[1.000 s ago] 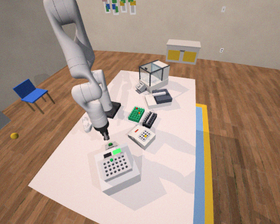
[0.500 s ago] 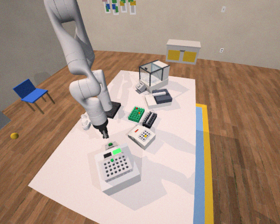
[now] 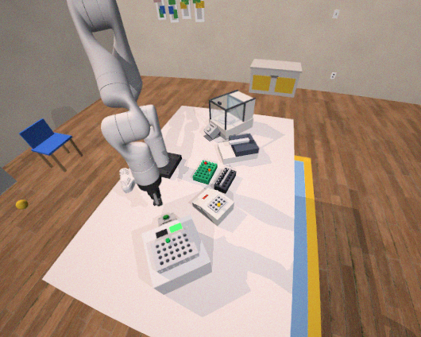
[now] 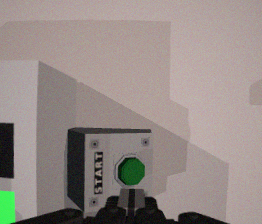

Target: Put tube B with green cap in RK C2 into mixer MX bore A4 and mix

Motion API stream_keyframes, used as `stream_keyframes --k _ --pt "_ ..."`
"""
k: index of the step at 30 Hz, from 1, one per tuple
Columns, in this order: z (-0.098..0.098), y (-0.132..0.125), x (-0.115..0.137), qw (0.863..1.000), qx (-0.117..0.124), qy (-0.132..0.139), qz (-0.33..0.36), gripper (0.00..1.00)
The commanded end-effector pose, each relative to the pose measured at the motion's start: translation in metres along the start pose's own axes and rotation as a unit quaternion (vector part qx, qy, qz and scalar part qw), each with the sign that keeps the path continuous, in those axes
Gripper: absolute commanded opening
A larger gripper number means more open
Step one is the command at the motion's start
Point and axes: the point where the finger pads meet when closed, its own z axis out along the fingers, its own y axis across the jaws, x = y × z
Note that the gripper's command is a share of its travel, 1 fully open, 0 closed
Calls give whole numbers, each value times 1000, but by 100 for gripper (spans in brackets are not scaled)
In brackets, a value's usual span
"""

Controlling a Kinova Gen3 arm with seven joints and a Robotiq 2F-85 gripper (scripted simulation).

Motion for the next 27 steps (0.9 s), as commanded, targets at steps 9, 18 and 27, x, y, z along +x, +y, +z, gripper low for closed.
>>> stream_keyframes --k 9,18,27 --pt "-12 8 -9 999 1 0 50 10" --pt "-28 19 -21 993 1 0 120 10" --pt "-49 34 -38 978 1 0 208 10"
